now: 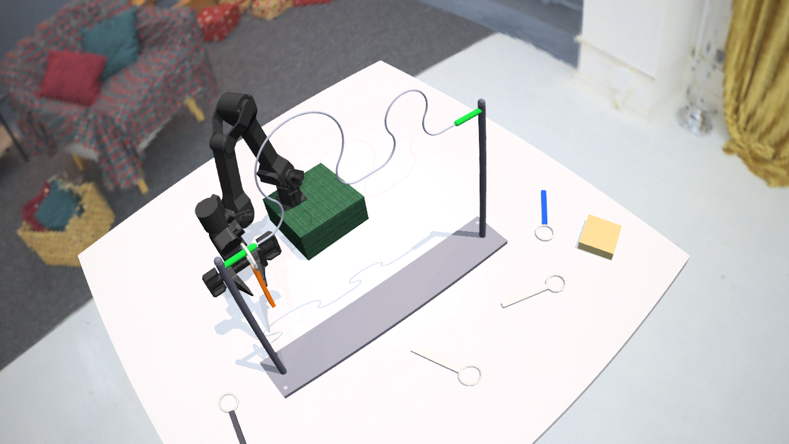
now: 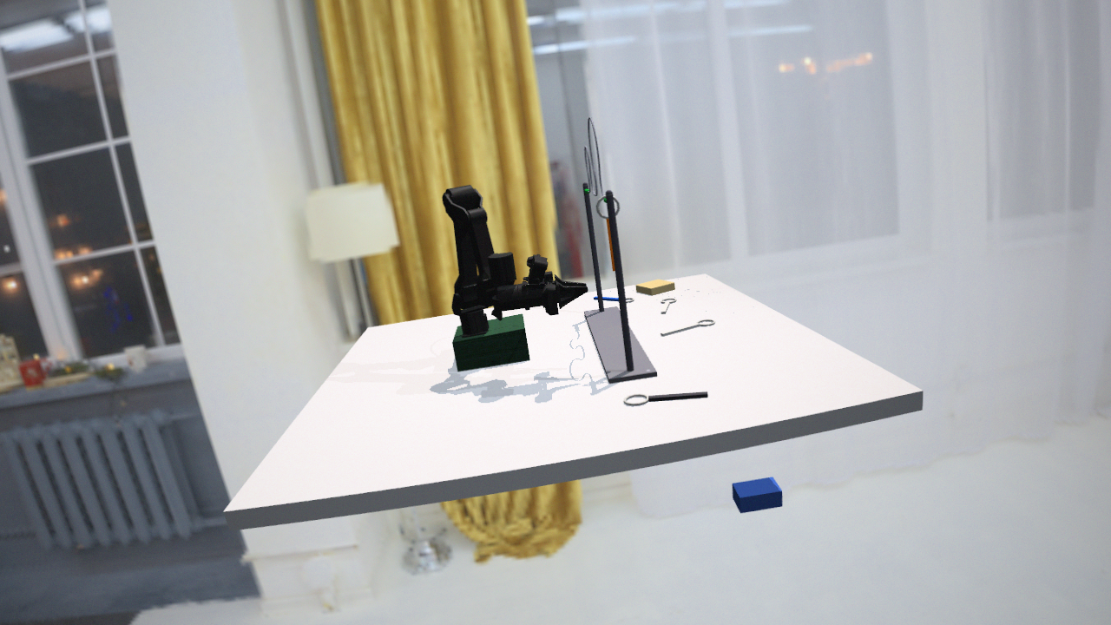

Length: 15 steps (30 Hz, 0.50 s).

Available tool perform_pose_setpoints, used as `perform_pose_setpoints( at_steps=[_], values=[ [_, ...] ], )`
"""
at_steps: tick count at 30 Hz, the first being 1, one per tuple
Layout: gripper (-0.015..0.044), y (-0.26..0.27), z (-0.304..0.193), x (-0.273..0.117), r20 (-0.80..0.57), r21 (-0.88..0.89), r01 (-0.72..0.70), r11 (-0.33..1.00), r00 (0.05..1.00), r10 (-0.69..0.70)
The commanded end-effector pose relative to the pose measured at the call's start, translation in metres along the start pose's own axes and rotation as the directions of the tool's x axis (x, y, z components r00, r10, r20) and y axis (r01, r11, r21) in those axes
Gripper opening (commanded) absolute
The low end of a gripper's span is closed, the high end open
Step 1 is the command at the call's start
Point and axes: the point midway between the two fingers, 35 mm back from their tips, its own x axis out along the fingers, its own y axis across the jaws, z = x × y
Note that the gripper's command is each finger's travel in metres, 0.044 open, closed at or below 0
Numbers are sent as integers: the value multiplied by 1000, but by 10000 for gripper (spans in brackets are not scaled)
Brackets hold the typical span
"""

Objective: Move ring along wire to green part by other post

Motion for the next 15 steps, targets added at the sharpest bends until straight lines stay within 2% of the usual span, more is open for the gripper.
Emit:
perform_pose_setpoints(
  at_steps=[1, 15],
  values=[
    [160, 0, 29, 22, 14, -20, 0, 1000, 1000, 0],
    [160, 1, 41, 41, 16, -21, 0, 1000, 1000, 0]
  ],
)
